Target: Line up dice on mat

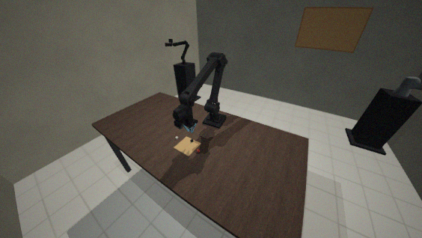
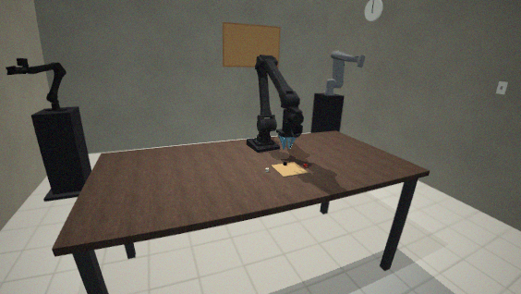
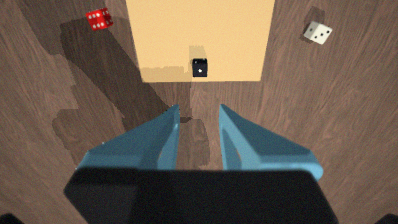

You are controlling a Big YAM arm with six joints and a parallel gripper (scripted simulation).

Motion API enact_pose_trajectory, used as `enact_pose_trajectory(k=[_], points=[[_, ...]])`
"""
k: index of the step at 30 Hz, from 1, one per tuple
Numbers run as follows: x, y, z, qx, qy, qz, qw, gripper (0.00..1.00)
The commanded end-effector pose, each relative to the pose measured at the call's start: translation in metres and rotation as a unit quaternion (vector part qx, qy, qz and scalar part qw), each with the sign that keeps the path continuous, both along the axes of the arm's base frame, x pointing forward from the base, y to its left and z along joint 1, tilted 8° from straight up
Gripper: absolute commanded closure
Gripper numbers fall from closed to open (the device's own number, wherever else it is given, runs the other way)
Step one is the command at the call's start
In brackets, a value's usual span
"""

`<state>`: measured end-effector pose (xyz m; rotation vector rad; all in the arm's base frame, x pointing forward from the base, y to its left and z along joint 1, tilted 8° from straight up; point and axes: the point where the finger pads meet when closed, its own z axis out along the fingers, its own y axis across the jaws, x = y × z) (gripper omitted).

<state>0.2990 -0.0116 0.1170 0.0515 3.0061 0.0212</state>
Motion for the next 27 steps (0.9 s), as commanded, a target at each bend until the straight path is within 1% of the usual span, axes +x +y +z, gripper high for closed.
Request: enact_pose_trajectory(k=[1, 20, 22, 24, 25, 27], points=[[0.023, -0.004, 0.026, -0.002, -0.03, 0.0, 1.0, 0.0], [0.024, -0.004, 0.026, -0.002, -0.031, 0.0, 1.0, 0.0], [0.028, -0.009, 0.024, -0.001, -0.034, -0.006, 0.999, 0.0], [0.028, -0.009, 0.024, -0.001, -0.034, -0.006, 0.999, 0.0], [0.033, -0.017, 0.023, 0.0, -0.035, -0.017, 0.999, 0.0], [0.043, -0.047, 0.019, 0.004, -0.034, -0.055, 0.998, 0.0]])
